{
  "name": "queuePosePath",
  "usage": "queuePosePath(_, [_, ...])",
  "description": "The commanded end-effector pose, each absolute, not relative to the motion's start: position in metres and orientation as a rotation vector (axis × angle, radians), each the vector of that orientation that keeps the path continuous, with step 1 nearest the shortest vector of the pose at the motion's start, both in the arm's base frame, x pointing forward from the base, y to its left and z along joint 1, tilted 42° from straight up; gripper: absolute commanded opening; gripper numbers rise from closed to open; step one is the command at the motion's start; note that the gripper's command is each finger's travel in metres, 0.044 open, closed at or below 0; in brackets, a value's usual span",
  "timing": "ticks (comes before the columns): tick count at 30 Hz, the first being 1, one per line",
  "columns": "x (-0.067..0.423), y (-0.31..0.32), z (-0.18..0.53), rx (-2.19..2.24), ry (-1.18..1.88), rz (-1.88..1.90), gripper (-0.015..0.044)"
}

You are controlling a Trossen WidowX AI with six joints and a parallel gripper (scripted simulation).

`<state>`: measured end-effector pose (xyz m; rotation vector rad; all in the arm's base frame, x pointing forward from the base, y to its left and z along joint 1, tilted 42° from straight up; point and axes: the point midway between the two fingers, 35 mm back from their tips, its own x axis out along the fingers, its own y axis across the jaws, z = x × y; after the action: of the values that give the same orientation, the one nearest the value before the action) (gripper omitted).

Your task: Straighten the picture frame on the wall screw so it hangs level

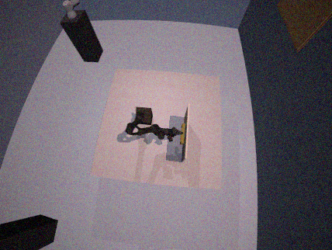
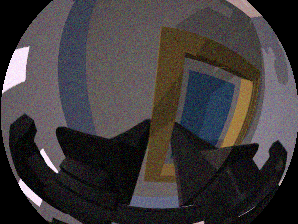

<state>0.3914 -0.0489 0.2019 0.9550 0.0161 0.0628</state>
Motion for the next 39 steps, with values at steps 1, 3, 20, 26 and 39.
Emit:
queuePosePath(1, [0.3914,-0.0489,0.2022,0.925,0.013,0.061,0.0000])
queuePosePath(3, [0.3914,-0.0489,0.2023,0.917,0.012,0.061,0.0000])
queuePosePath(20, [0.3913,-0.0482,0.2027,0.828,0.009,0.061,0.0000])
queuePosePath(26, [0.3914,-0.0480,0.2027,0.829,0.010,0.064,0.0053])
queuePosePath(39, [0.3845,-0.0498,0.2039,0.854,0.011,0.064,0.0260])
